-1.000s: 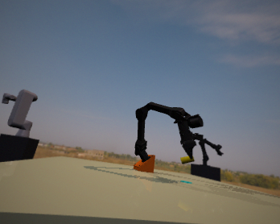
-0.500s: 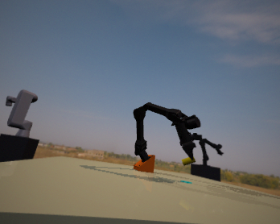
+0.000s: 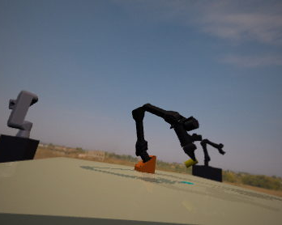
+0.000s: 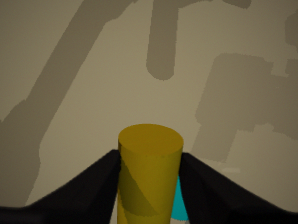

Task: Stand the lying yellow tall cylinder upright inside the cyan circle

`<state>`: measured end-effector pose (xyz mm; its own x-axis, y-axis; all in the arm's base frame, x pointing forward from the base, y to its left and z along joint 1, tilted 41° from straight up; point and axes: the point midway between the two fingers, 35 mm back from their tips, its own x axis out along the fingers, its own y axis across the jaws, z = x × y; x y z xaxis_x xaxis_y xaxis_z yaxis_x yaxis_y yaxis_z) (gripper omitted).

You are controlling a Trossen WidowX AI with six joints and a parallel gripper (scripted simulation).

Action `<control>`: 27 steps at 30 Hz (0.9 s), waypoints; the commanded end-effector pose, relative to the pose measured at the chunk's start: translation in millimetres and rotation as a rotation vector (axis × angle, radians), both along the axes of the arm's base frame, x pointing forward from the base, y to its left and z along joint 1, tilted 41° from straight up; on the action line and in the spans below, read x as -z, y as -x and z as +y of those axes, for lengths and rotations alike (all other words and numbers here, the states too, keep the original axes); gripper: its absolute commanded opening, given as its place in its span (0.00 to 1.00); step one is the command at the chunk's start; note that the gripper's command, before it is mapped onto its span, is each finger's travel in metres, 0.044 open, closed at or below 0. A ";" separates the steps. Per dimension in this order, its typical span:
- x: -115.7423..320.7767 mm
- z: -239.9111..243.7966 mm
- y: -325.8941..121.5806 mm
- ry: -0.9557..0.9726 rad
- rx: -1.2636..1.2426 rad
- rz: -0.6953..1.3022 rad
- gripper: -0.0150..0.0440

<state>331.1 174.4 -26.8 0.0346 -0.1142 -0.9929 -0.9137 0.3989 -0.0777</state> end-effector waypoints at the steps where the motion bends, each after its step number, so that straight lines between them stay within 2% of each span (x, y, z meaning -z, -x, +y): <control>1: 1.6 -1.5 1.4 -0.029 -0.006 0.003 0.43; 27: 1.8 -3.5 -1.0 -0.217 -0.034 -0.050 0.43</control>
<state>333.7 172.2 -27.8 0.0844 0.0830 -0.9930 -0.9210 0.3869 -0.0459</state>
